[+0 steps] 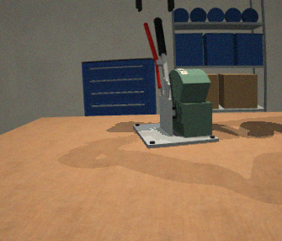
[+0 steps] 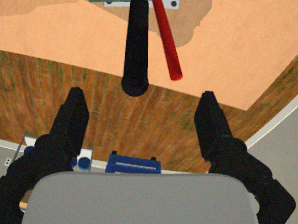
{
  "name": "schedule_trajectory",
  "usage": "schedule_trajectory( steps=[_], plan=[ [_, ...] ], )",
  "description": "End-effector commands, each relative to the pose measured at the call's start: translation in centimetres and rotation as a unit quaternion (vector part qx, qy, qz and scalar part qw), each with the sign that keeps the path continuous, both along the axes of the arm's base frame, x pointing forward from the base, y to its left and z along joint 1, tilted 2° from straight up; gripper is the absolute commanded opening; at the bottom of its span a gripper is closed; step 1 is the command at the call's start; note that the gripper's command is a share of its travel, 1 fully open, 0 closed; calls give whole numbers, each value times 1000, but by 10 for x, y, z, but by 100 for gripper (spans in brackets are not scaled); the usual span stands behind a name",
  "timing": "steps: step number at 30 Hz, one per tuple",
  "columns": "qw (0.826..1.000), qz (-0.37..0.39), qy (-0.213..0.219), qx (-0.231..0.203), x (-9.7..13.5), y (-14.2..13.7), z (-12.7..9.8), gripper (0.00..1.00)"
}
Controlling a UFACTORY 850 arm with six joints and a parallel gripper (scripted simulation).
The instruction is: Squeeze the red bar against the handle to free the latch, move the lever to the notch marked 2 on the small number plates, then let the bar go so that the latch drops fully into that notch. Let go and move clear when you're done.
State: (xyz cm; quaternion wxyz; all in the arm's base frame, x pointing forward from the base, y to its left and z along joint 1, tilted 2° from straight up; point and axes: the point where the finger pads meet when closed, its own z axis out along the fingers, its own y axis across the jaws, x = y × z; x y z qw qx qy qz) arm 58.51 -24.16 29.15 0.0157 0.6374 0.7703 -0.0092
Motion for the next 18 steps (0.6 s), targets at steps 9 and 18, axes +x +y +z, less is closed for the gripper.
schedule_trajectory(
  steps=[9,18],
  plan=[
    [1000,0,-1,0,1,0,-1,99],
    [1000,0,-1,0,1,-1,-9,99]
  ],
)
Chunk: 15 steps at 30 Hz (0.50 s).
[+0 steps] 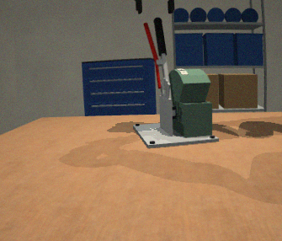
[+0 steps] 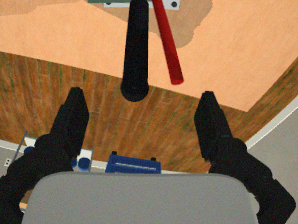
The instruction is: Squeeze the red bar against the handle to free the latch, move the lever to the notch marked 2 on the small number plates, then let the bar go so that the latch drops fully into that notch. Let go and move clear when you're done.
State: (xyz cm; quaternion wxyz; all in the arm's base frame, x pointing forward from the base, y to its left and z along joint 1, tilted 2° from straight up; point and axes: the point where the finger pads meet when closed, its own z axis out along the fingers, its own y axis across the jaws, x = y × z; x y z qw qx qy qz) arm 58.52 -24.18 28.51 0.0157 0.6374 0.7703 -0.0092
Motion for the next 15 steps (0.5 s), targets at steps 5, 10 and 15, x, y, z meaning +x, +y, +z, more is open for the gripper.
schedule_trajectory(
  steps=[5,10,15],
  plan=[
    [1000,0,-1,0,1,-1,-8,99],
    [1000,0,-1,0,1,-1,-17,99],
    [1000,0,-1,0,1,-1,-27,99]
  ],
)
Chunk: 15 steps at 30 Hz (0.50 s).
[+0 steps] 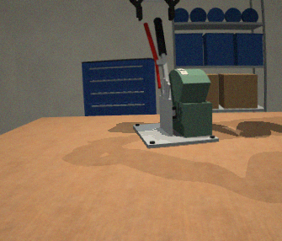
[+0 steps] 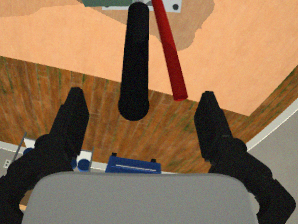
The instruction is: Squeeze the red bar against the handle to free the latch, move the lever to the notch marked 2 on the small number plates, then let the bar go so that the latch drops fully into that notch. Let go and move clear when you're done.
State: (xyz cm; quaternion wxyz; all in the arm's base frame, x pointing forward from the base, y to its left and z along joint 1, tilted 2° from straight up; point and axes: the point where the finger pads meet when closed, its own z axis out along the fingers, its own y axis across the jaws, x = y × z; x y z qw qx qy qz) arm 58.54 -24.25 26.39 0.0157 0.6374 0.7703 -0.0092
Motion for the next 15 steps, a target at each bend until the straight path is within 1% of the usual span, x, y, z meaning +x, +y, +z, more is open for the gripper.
schedule_trajectory(
  steps=[1,15],
  plan=[
    [1000,0,-1,0,1,-1,-8,99],
    [1000,0,-1,0,1,-1,-30,99]
  ],
)
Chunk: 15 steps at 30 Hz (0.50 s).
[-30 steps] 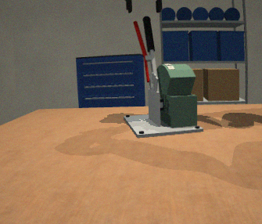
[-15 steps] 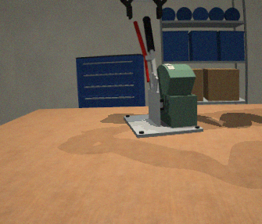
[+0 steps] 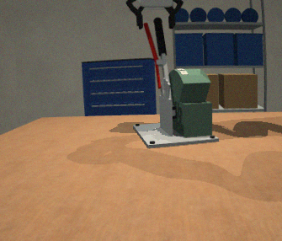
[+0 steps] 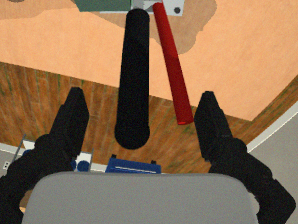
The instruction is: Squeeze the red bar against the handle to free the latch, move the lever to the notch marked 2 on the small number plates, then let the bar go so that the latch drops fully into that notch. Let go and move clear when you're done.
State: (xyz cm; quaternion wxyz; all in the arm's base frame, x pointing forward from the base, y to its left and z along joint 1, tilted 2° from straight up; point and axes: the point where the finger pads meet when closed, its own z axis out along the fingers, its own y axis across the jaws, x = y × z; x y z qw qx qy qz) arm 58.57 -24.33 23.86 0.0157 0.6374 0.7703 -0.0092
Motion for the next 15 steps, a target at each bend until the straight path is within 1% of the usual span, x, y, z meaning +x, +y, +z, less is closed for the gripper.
schedule_trajectory(
  steps=[1,7,15],
  plan=[
    [1000,0,-1,0,1,-1,-6,99],
    [1000,0,-1,0,1,-1,-11,99],
    [1000,0,-1,0,1,-1,-13,99]
  ],
)
